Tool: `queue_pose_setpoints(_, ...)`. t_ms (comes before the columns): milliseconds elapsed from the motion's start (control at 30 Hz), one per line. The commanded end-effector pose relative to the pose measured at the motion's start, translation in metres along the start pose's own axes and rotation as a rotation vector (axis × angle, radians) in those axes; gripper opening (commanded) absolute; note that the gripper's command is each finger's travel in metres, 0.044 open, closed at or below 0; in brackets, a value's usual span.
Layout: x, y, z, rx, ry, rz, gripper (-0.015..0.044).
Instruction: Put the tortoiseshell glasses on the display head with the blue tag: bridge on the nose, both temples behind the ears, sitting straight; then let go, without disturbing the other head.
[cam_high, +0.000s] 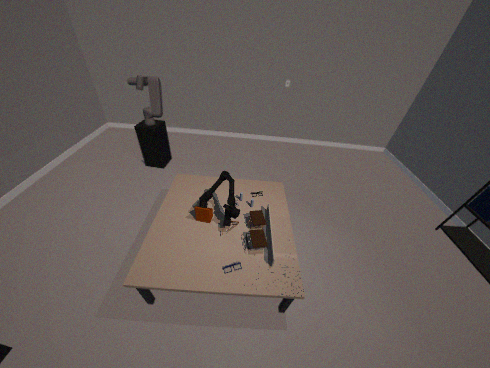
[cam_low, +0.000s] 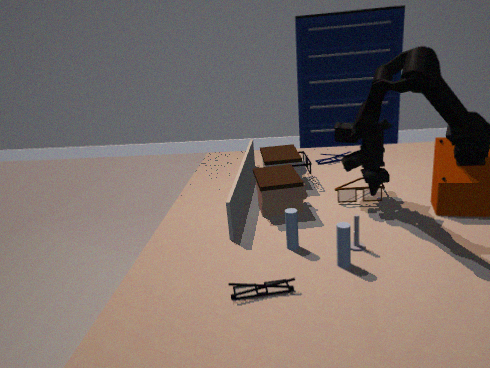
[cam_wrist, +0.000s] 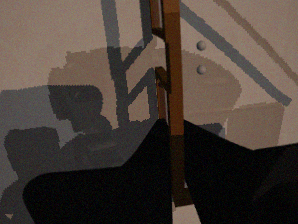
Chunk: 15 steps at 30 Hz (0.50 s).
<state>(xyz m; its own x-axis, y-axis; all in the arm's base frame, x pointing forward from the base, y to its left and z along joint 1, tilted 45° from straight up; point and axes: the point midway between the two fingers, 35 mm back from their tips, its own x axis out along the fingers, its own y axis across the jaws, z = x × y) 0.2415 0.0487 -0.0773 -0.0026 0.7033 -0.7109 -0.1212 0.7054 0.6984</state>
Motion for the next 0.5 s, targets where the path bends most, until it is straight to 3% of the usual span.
queue_pose_setpoints(0,-0.022,-0.003,0.007,-0.012,-0.018,-0.015,0.0)
queue_pose_setpoints(467,-0.094,-0.008,0.003,-0.014,-0.018,-0.009,0.0)
